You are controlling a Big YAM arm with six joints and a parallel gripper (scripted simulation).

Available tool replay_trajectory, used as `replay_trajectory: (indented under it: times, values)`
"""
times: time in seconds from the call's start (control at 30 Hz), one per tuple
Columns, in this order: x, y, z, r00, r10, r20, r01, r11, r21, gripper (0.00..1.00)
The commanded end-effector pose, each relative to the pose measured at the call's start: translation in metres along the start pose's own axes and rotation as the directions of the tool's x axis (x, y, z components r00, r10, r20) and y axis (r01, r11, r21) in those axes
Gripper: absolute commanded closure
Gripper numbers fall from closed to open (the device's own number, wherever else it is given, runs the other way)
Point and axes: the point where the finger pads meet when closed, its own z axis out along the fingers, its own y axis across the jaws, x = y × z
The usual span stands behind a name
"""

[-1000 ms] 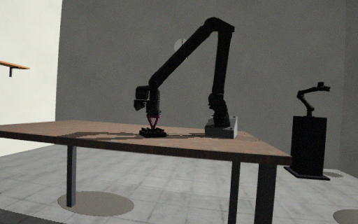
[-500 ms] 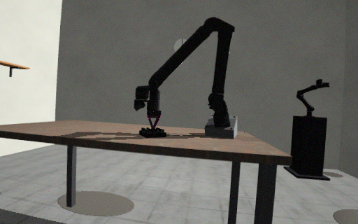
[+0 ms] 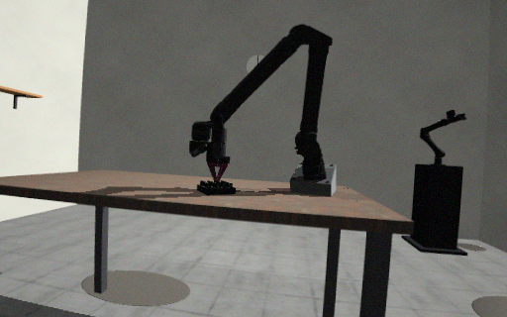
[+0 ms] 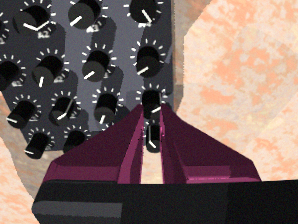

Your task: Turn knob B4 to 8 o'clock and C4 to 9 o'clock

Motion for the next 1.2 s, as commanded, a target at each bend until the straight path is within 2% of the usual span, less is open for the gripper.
replay_trajectory:
  times: [0.0,1.03,1.07,1.17]
  values:
    - [-0.0052,0.0062,0.0048,0.997,-0.077,0.007,0.077,0.997,-0.020,0.92]
    - [-0.0051,0.0064,0.0048,0.993,-0.120,0.008,0.121,0.992,-0.021,0.92]
    - [-0.0051,0.0064,0.0048,0.993,-0.120,0.008,0.121,0.992,-0.021,0.81]
    - [-0.0049,0.0060,0.0047,0.993,-0.118,0.007,0.118,0.993,-0.019,0.81]
